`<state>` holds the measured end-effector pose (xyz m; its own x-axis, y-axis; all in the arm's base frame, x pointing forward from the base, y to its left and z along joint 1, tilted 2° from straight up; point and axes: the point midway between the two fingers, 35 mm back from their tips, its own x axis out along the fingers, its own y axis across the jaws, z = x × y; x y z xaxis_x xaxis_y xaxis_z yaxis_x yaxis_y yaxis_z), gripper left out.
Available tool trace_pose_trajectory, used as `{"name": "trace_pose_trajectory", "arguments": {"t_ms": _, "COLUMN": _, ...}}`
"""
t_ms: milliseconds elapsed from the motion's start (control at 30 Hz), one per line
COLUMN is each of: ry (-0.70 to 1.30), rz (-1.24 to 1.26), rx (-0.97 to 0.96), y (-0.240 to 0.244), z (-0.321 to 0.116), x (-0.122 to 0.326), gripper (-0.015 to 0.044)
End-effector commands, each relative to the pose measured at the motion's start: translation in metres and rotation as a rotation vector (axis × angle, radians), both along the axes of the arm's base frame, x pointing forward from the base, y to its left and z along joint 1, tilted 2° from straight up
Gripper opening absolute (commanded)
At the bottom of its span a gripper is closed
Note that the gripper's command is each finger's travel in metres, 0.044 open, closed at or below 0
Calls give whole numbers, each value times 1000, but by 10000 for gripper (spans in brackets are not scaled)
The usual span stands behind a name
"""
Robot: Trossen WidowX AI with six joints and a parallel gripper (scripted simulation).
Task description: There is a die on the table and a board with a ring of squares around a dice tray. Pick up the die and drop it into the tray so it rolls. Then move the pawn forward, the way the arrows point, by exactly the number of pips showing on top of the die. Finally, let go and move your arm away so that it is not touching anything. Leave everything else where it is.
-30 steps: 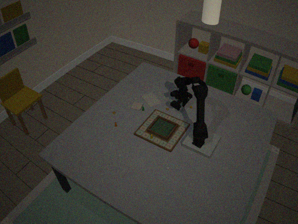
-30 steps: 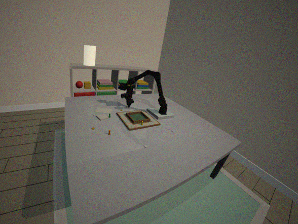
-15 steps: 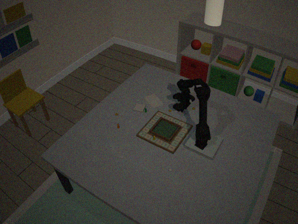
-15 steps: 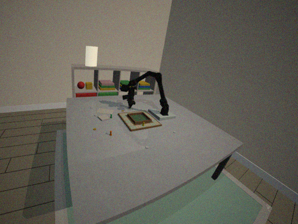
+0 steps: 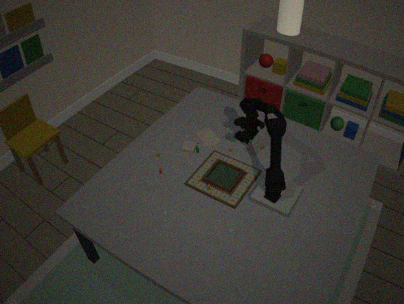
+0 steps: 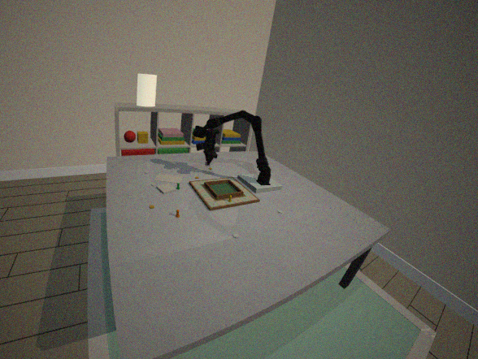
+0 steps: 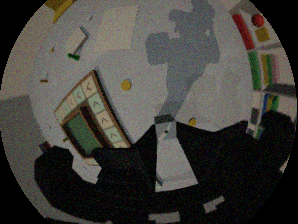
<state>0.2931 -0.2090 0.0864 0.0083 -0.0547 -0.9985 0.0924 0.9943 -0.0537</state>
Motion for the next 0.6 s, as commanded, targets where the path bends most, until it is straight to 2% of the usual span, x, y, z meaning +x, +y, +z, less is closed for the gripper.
{"name": "trace_pose_trajectory", "arguments": {"t_ms": 0, "ry": 0, "rz": -5, "rx": -3, "y": 3, "z": 26, "x": -1, "gripper": 0}}
{"name": "trace_pose_trajectory", "arguments": {"t_ms": 233, "ry": 0, "rz": -5, "rx": -2, "y": 9, "z": 63, "x": -6, "gripper": 0}}
{"name": "trace_pose_trajectory", "arguments": {"t_ms": 400, "ry": 0, "rz": -2, "rx": -2, "y": 13, "z": 63, "x": -4, "gripper": 0}}
{"name": "trace_pose_trajectory", "arguments": {"t_ms": 567, "ry": 0, "rz": 23, "rx": 2, "y": 41, "z": 58, "x": 4, "gripper": 0}}
